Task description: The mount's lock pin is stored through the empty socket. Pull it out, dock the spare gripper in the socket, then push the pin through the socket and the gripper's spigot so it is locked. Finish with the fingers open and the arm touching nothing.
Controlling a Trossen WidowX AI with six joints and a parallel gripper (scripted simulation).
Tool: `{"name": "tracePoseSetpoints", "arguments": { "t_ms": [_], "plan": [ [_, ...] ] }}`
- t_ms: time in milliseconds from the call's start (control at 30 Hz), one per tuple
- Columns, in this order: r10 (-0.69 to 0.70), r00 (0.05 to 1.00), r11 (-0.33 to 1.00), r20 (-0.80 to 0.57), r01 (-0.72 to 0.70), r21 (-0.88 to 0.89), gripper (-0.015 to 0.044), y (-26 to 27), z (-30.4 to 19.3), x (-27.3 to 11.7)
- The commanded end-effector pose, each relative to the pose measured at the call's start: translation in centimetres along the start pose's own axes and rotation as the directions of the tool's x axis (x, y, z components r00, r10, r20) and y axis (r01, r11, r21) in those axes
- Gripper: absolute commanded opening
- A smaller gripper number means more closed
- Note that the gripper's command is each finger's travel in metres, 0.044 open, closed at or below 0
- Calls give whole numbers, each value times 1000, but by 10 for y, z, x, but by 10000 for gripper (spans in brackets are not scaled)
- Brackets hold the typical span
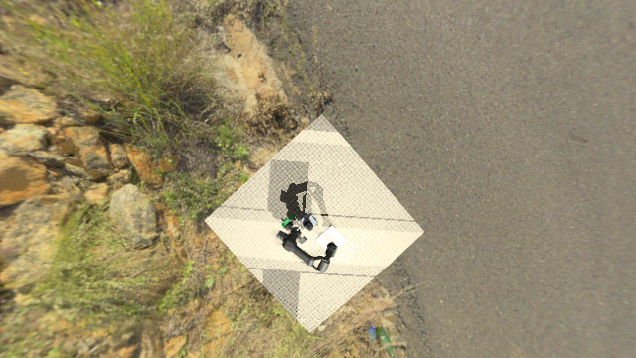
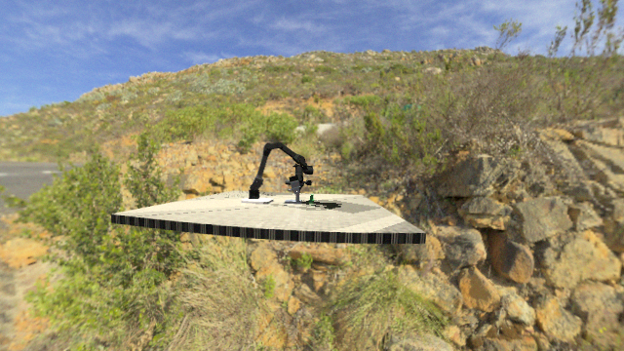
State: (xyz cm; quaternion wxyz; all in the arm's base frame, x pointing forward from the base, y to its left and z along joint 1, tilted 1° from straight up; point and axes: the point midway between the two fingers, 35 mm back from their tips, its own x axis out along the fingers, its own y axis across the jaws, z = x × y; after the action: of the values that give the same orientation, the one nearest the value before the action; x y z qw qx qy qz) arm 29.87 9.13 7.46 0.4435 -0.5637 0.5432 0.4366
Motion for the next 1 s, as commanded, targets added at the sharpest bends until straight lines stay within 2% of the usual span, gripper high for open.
{"name": "tracePoseSetpoints", "arguments": {
  "t_ms": [0,967],
  "plan": [
    [0,1000,1000,1,0,0,0,1,-3,1],
    [4,1000,1000,2,-4,-1,0,0,-21,5]
  ]
}}
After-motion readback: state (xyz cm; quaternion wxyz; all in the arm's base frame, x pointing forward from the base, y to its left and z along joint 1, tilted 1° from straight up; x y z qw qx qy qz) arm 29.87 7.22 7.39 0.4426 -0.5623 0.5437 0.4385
